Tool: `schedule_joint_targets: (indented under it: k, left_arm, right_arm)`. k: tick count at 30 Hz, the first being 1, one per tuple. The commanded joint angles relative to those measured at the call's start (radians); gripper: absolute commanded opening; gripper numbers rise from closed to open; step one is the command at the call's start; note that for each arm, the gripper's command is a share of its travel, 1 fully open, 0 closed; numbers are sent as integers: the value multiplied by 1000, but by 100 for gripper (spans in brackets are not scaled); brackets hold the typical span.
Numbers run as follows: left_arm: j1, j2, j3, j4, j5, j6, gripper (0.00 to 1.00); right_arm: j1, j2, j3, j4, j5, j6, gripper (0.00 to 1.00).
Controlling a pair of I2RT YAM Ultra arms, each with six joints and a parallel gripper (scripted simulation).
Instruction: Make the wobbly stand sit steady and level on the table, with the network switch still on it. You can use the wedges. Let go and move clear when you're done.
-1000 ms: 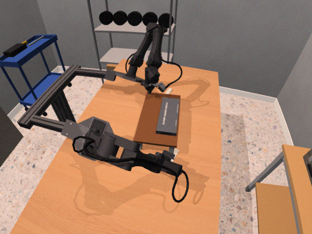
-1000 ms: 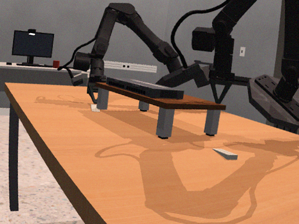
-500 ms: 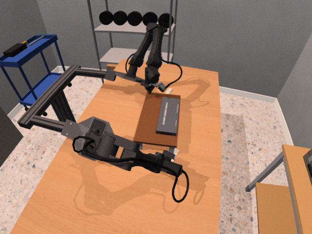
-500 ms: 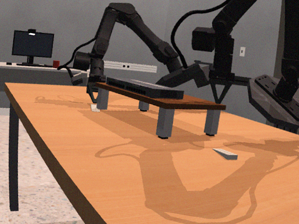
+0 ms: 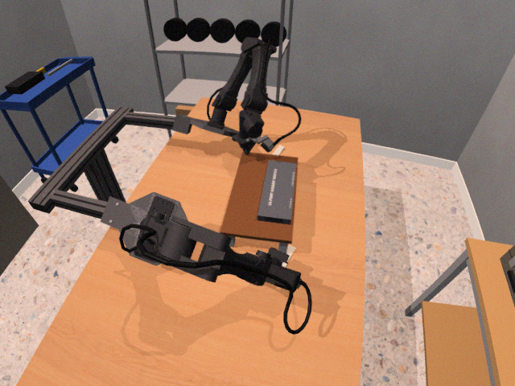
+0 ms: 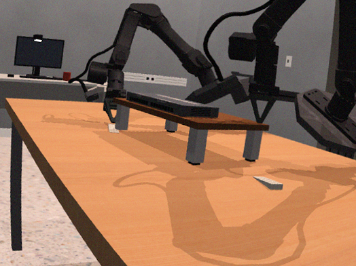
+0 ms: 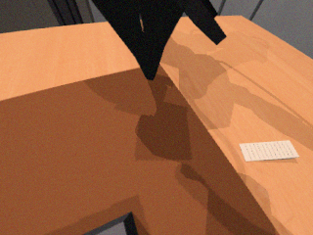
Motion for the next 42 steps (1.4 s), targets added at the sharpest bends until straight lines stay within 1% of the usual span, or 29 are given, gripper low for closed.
schedule_joint_targets:
  k: [1, 12, 13, 14, 18, 25, 27, 29, 30, 32, 35, 39, 40, 42]
  left_arm:
    - [-16, -22, 2, 20, -18, 5, 0]
    - [-16, -22, 2, 20, -18, 5, 0]
    - [-16, -22, 2, 20, -18, 5, 0]
    - [-16, -22, 2, 20, -18, 5, 0]
    - [-16, -22, 2, 20, -18, 5, 0]
    - [-16, -22, 2, 20, -18, 5, 0]
    - [-16, -22, 2, 20, -18, 5, 0]
    - [-16, -22, 2, 20, -18, 5, 0]
    - [-16, -22, 2, 20, -18, 5, 0]
    - [-16, -22, 2, 20, -18, 5, 0]
    - [-16, -22, 2, 20, -18, 5, 0]
    - [-16, -22, 2, 20, -18, 5, 0]
    - [-22, -35, 49, -24, -15, -10, 0]
    - [-31, -40, 50, -54, 13, -21, 0]
  right_arm:
    - [17, -32, 17, 5, -23, -14, 0]
    - [17, -32, 16, 5, -23, -14, 0]
    - [11, -14, 7, 3, -23, -14, 0]
    - [27, -59, -31, -50, 11, 29, 0]
    - [52, -109, 30, -107, 25, 64, 0]
    - [93, -193, 30, -175, 51, 102, 0]
    - [89, -175, 31, -143, 21, 84, 0]
    - [89, -175, 31, -143, 21, 84, 0]
    - [87, -176, -21, -108, 21, 63, 0]
    - [89, -192, -27, -112, 20, 62, 0]
    - [87, -194, 15, -119, 19, 60, 0]
    - [86, -182, 26, -130, 19, 60, 0]
    - [86, -189, 25, -119, 19, 61, 0]
    - [86, -189, 25, -119, 19, 61, 0]
